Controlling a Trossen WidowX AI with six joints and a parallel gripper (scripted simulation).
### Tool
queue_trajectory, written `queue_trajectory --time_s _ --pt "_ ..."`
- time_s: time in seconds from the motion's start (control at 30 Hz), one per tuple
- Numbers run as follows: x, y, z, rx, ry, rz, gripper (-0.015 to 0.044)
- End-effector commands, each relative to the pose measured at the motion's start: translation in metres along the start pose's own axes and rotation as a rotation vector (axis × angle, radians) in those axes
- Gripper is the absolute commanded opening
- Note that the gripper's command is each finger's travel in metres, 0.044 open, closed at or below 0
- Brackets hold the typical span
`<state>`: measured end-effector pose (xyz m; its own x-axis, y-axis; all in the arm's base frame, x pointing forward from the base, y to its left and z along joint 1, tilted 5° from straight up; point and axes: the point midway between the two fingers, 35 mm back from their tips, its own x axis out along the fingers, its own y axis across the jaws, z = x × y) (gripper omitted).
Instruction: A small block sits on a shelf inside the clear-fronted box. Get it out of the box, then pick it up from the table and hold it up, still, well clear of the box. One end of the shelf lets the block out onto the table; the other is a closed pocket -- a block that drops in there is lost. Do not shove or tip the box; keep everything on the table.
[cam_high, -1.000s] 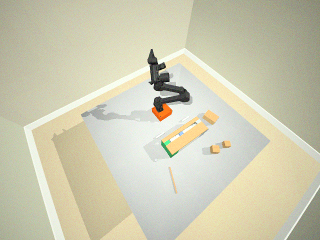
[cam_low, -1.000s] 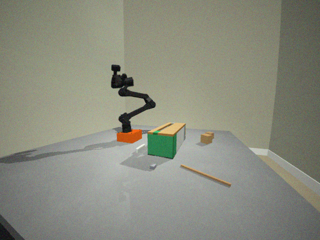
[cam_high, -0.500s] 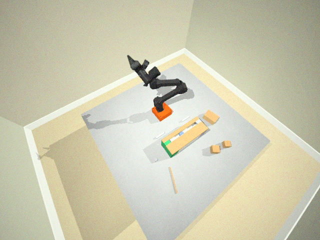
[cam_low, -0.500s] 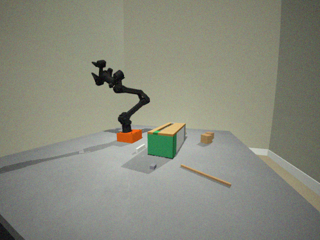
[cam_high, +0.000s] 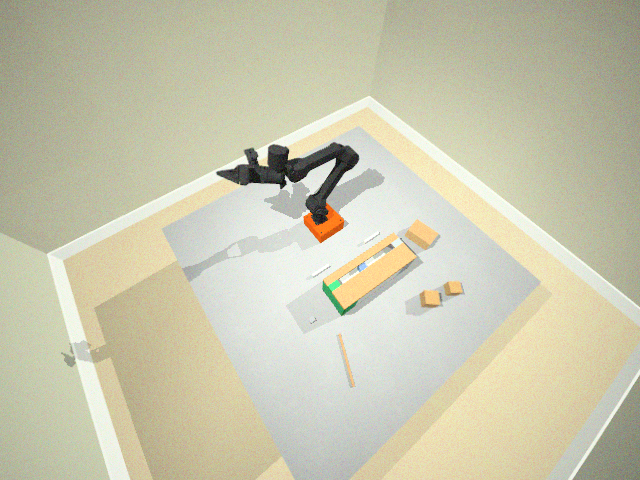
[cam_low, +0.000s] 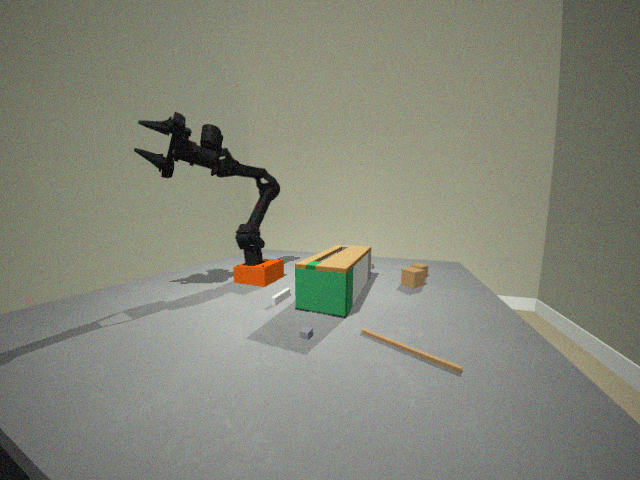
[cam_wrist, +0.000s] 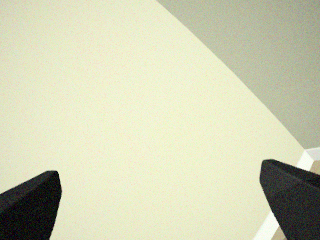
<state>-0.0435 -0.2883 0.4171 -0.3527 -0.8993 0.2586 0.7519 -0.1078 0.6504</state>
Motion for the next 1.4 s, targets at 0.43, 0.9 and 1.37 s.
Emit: queue_trajectory --time_s 0.43,0.9,1.37 --pt "-0.085 0.078 -0.234 -0.026 0.999 0.112 0.04" --pt "-0.262 0.083 -0.325 -0.265 1.704 0.025 0.04" --pt "-0.436 0.023 -0.293 -0.889 2.169 -0.444 0.04"
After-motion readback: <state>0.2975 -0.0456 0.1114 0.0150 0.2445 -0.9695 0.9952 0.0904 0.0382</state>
